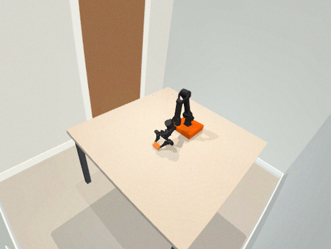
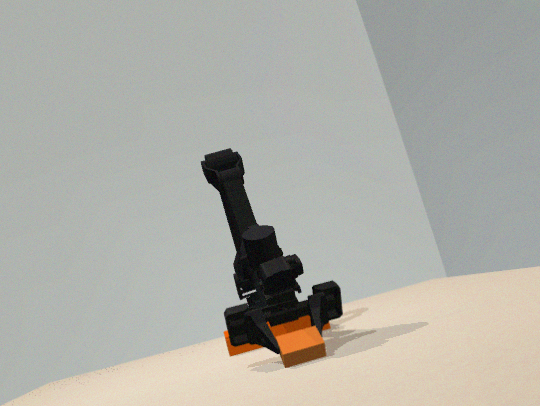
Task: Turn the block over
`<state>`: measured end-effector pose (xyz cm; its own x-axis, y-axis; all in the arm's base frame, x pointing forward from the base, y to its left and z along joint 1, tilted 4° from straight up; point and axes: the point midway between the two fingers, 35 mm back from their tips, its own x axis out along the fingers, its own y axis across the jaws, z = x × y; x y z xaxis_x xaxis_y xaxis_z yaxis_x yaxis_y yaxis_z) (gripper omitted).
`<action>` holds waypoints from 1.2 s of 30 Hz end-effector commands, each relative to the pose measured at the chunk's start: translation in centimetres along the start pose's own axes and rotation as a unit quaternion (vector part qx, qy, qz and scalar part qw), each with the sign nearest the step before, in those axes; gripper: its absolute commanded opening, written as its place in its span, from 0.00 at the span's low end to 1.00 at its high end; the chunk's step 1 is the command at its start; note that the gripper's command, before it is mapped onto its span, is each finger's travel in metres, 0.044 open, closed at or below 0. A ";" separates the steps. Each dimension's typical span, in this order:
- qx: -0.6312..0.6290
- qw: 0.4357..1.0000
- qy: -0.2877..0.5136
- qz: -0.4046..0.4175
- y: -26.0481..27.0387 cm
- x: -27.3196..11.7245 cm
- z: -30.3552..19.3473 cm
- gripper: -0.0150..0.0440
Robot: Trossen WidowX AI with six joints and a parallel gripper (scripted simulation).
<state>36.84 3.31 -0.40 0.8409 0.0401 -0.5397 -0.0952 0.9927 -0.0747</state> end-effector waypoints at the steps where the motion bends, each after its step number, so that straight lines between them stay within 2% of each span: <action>1: -0.002 1.000 -0.003 0.001 0.0 -0.2 -1.5 0.25; 16: 0.000 0.995 -0.095 -0.001 -0.2 -2.2 -1.7 0.25; 34: 0.000 0.995 -0.102 -0.001 -0.2 -2.4 -1.4 0.25; 36: 0.000 0.995 -0.102 -0.001 -0.2 -2.4 -1.4 0.34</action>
<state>34.07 2.79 -0.37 0.9311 0.0558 -0.3605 -0.0875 0.9935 -0.0723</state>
